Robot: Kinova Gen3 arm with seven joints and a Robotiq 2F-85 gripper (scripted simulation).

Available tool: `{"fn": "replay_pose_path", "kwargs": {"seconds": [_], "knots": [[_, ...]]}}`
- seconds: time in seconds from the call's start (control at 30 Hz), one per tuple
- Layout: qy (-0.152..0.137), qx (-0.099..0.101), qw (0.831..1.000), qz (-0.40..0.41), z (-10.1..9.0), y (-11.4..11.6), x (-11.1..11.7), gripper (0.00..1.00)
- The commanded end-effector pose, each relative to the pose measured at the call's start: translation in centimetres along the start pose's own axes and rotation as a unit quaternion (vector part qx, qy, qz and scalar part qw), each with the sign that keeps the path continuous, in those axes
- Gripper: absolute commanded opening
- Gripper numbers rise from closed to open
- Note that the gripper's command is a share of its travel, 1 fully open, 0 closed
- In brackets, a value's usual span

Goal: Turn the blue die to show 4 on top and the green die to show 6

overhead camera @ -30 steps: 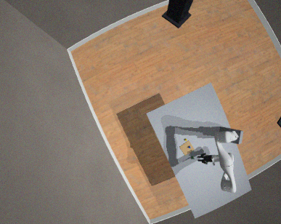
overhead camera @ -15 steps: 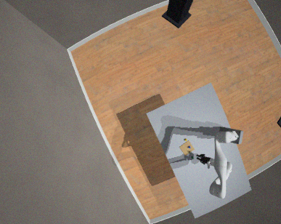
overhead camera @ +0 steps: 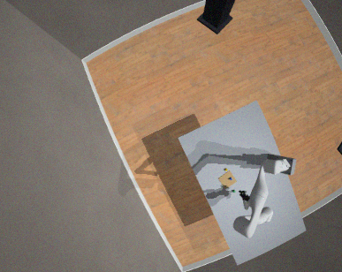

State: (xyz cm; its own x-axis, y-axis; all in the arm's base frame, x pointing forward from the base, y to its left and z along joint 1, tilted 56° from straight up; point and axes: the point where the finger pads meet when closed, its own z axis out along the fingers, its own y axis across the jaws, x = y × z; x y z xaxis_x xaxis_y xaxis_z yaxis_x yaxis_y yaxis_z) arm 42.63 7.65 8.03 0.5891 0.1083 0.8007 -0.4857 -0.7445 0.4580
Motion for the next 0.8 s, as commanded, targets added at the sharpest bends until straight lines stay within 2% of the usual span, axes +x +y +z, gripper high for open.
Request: {"fn": "replay_pose_path", "kwargs": {"seconds": [0.0, 0.13, 0.27, 0.37, 0.6, 0.63, 0.77], "knots": [[-0.024, 0.023, 0.999, 0.025, -0.9, 0.2, 2.3, 0.35], [-0.052, 0.052, 0.997, 0.021, -1.9, -0.1, 3.2, 0.35], [-0.066, 0.072, 0.995, 0.018, -2.5, -0.2, 3.8, 0.35], [-0.071, 0.079, 0.994, 0.017, -2.8, -0.3, 4.0, 0.35], [-0.073, 0.082, 0.994, 0.016, -2.9, -0.3, 4.1, 0.35], [-0.073, 0.082, 0.994, 0.016, -2.9, -0.3, 4.1, 1.0], [-0.073, 0.082, 0.994, 0.016, -2.9, -0.3, 4.1, 1.0]]}}
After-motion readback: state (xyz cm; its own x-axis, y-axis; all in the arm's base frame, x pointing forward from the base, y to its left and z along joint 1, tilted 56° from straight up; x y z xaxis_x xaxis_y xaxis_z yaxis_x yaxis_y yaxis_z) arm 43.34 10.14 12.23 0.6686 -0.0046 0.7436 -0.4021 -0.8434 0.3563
